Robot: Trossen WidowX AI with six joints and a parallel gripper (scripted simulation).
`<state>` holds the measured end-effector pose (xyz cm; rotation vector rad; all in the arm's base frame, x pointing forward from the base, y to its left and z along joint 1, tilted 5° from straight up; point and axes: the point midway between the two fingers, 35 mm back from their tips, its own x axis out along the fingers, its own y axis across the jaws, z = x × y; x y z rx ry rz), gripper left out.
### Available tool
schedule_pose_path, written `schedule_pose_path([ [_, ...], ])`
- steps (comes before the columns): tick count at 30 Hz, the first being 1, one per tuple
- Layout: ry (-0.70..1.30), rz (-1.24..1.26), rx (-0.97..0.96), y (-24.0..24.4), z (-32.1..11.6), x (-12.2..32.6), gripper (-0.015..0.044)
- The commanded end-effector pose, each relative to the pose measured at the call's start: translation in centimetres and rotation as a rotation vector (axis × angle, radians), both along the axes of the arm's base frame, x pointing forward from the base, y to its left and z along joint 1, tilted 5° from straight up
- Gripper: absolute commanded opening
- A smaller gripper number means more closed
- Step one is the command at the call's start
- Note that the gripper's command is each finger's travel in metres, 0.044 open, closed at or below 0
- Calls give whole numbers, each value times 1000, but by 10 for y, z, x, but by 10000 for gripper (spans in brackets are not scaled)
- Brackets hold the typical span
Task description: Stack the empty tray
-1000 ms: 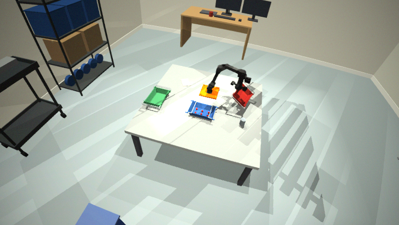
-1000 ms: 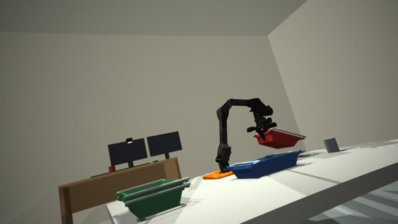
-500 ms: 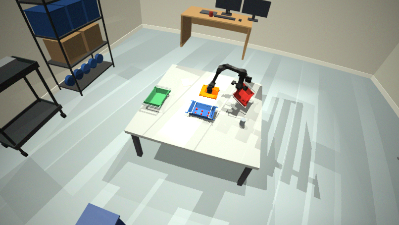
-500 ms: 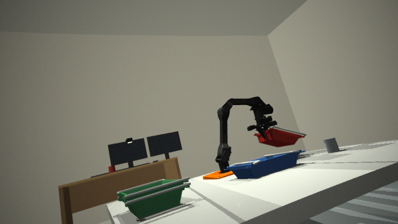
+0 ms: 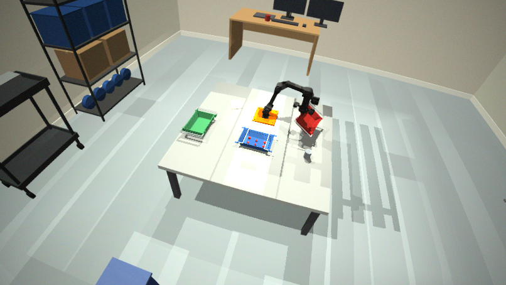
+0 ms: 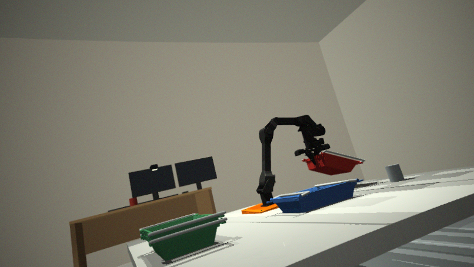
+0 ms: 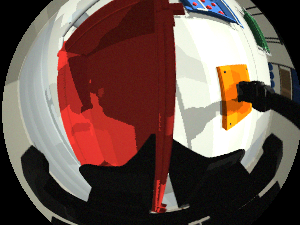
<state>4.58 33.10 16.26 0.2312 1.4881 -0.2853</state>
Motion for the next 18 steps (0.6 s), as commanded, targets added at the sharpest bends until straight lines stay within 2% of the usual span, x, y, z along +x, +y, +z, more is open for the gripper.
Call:
schedule_pose_path([
  [1,-4,-19,20,2,5,6,0],
  [18,-7,-201,34,-18,14,71,0],
])
